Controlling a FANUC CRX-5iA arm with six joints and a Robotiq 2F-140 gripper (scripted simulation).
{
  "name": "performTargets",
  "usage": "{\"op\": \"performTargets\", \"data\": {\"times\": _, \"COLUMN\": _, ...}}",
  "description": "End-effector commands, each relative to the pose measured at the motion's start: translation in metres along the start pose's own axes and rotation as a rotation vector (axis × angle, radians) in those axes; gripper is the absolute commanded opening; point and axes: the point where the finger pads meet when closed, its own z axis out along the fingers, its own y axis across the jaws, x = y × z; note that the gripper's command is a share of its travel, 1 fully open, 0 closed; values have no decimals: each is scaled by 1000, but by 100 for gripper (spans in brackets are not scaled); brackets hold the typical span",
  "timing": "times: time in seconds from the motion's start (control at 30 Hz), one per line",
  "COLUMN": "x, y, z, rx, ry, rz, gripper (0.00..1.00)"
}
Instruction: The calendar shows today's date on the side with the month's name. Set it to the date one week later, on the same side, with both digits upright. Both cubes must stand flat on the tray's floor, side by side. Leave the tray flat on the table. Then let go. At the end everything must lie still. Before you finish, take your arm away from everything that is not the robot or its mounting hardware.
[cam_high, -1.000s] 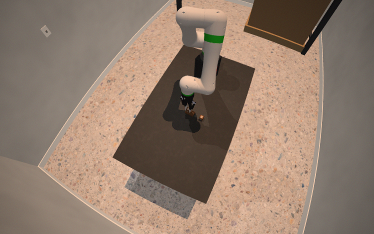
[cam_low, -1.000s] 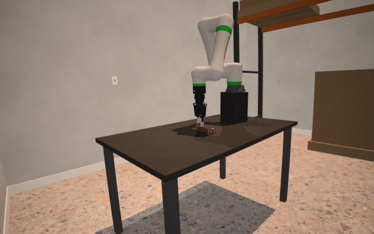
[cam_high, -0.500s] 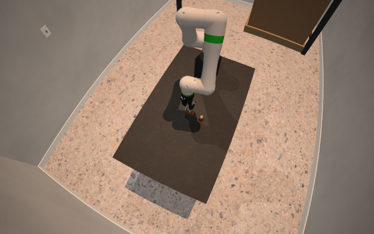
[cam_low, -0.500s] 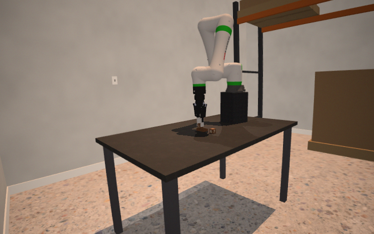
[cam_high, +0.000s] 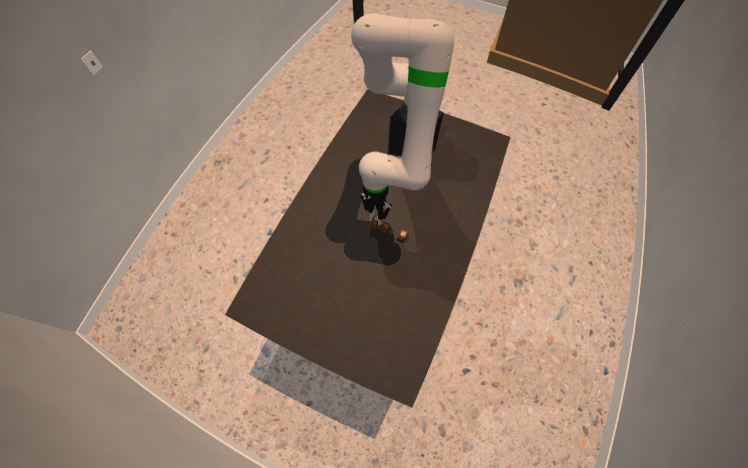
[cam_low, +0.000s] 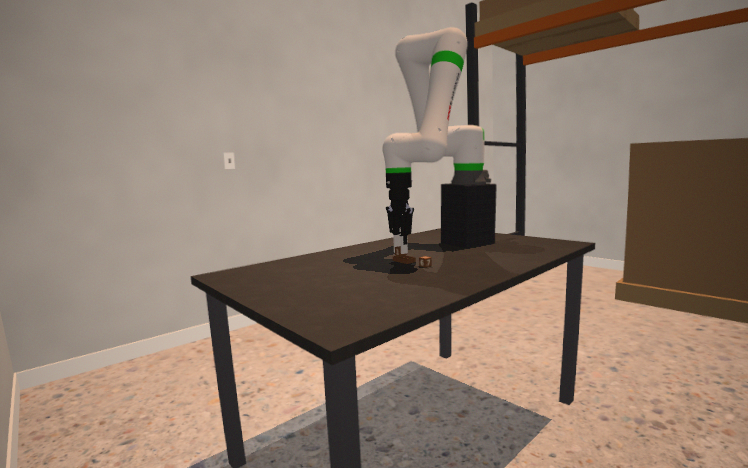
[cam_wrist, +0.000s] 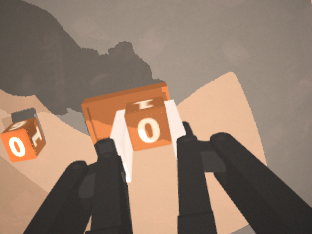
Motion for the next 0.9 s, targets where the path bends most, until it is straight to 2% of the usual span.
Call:
{"op": "performTargets", "data": {"times": 0.0, "x": 0, "y": 0, "z": 0, "rx": 0, "ry": 0, "rz": 0, "gripper": 17}}
{"op": "performTargets", "data": {"times": 0.87, "x": 0, "y": 0, "z": 7, "rx": 0, "ry": 0, "rz": 0, "gripper": 17}}
